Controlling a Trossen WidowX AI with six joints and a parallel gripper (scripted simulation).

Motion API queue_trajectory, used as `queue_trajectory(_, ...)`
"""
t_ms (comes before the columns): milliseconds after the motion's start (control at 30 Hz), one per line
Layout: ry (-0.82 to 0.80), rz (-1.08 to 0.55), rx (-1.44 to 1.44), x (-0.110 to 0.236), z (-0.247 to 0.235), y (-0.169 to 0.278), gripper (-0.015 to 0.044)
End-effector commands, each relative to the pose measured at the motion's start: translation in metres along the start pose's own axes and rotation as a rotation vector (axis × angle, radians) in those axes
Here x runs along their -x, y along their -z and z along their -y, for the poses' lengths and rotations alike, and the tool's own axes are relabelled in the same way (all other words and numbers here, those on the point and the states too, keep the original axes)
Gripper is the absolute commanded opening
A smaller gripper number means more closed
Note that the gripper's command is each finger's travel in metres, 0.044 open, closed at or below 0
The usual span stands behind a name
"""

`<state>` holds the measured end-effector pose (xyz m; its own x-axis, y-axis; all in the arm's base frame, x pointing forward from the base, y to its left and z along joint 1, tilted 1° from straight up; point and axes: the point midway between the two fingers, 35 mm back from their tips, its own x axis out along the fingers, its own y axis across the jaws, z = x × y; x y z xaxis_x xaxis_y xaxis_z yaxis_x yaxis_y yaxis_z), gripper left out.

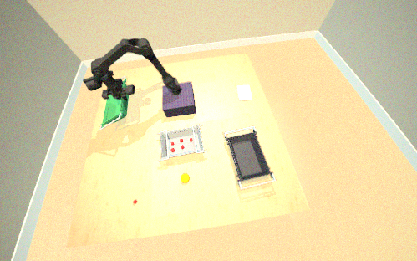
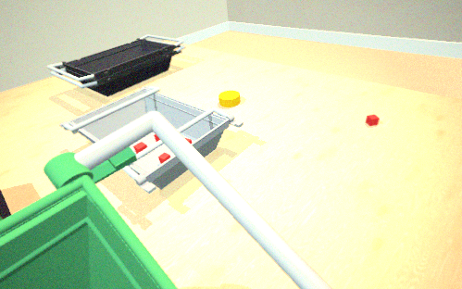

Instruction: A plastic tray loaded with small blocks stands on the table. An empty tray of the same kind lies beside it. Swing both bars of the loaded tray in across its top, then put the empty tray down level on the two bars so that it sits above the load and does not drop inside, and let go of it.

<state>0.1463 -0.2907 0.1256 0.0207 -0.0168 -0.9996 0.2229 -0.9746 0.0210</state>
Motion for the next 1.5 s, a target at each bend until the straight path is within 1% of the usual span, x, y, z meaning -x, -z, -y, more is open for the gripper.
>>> queue_trajectory(0, -0.023, -0.006, 0.003, 0.008, -0.004, 0.001, 0.0000)
queue_trajectory(800, -0.023, -0.006, 0.005, 0.008, -0.004, 0.002, 0.0000)
queue_trajectory(1467, -0.020, -0.009, 0.283, 0.007, 0.023, 0.072, 0.0000)
